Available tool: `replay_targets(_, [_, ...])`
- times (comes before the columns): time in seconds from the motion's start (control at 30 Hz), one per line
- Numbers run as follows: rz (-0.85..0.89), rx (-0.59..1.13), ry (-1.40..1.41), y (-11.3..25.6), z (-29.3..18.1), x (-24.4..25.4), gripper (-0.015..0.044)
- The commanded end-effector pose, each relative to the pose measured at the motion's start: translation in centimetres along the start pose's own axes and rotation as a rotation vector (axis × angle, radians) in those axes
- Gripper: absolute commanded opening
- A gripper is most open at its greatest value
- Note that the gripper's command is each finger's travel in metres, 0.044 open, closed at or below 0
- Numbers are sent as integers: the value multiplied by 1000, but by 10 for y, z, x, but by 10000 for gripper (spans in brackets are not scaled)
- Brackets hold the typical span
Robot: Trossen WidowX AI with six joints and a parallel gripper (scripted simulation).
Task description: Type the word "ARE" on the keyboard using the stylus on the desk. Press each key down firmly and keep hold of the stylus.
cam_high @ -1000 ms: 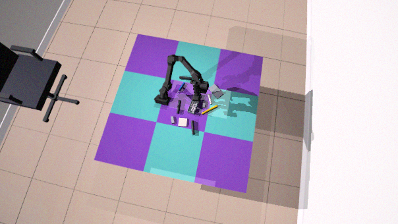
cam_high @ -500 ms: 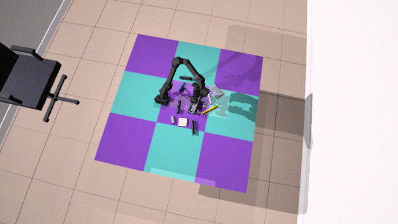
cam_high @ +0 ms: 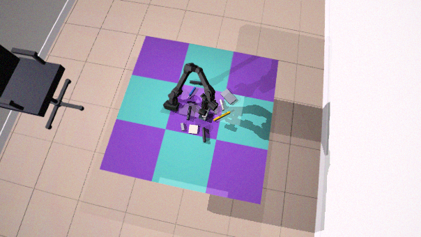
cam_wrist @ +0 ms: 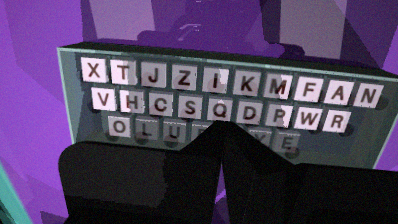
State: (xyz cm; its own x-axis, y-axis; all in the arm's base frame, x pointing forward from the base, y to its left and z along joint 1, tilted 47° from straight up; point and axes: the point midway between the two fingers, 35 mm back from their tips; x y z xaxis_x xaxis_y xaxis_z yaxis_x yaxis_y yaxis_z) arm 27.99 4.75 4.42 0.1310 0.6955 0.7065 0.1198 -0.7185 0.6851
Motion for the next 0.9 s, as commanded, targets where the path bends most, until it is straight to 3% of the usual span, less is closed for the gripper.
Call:
replay_targets(0.0, [-4,-1,8,0,0,-3,0])
replay_targets(0.13, [-4,-1,8,0,1,-6,0])
replay_targets(0.33, [-7,-2,8,1,8,-64,0])
replay_targets(0.73, [-7,-2,8,1,6,-63,0])
replay_targets(0.87, [-6,0,7,0,-22,-44,0])
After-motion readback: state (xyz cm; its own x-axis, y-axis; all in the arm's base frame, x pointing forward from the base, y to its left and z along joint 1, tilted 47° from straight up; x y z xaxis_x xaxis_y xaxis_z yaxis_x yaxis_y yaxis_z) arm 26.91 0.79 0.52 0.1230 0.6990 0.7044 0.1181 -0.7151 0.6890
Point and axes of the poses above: the point midway between the two fingers, 35 mm back from their tips, its own y axis back along the fingers, its own x axis across the jaws, z = x × y, and after that the axes turned 7 degrees about -y, right-handed
